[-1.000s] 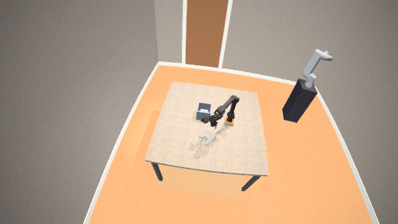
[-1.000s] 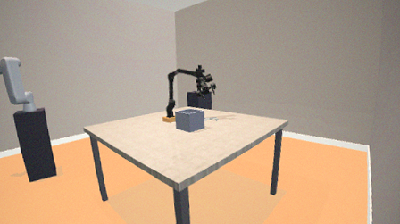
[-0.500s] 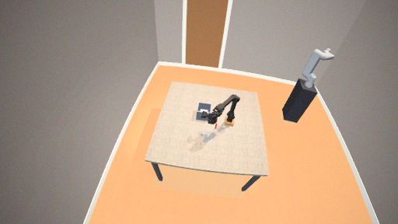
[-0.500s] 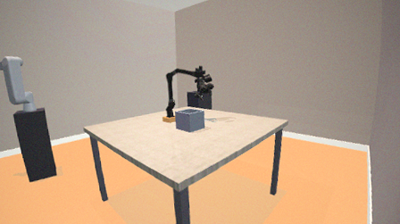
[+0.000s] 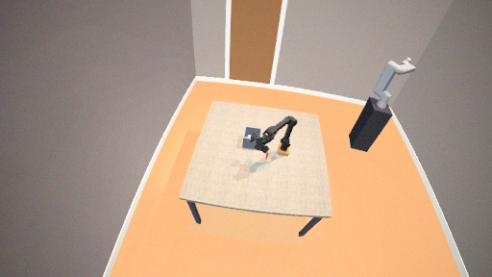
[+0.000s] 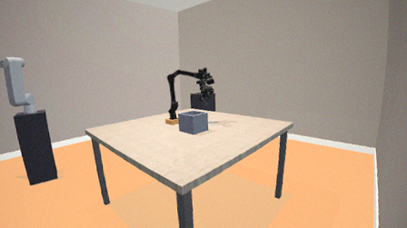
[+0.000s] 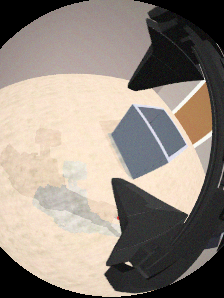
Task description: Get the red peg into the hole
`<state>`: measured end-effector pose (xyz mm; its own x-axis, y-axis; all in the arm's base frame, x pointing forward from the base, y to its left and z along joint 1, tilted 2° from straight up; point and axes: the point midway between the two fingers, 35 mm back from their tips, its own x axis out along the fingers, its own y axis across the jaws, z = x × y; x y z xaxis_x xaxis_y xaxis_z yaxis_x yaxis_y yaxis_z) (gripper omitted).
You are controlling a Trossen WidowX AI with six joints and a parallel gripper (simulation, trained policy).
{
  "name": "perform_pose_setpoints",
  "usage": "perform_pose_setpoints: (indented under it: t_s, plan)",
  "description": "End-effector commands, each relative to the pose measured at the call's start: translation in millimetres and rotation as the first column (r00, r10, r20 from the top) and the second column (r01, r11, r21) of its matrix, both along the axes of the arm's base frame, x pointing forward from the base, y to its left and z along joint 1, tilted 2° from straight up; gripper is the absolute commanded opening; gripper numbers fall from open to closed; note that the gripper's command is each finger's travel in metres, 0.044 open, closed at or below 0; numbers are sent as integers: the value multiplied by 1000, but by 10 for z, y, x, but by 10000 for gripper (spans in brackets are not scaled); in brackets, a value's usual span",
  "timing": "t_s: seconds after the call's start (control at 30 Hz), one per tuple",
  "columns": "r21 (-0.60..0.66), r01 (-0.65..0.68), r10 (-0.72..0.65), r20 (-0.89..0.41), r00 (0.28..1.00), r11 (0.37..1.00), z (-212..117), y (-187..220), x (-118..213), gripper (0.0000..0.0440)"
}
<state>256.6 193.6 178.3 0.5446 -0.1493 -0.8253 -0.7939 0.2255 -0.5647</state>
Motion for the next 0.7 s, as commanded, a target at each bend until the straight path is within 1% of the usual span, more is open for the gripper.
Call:
perform_pose_setpoints:
  t_s: [0.0,0.17,0.33,0.5,0.67]
  plan:
    - [62,98,-97,-15,995,993,-42,-62,-33,440]
    - [152,243,-239,-42,970,958,-81,-127,-68,440]
    - [232,384,-375,-82,923,894,-123,-186,-110,440]
    - [298,517,-502,-134,855,802,-168,-240,-160,440]
    - [346,639,-614,-195,765,687,-215,-290,-218,440]
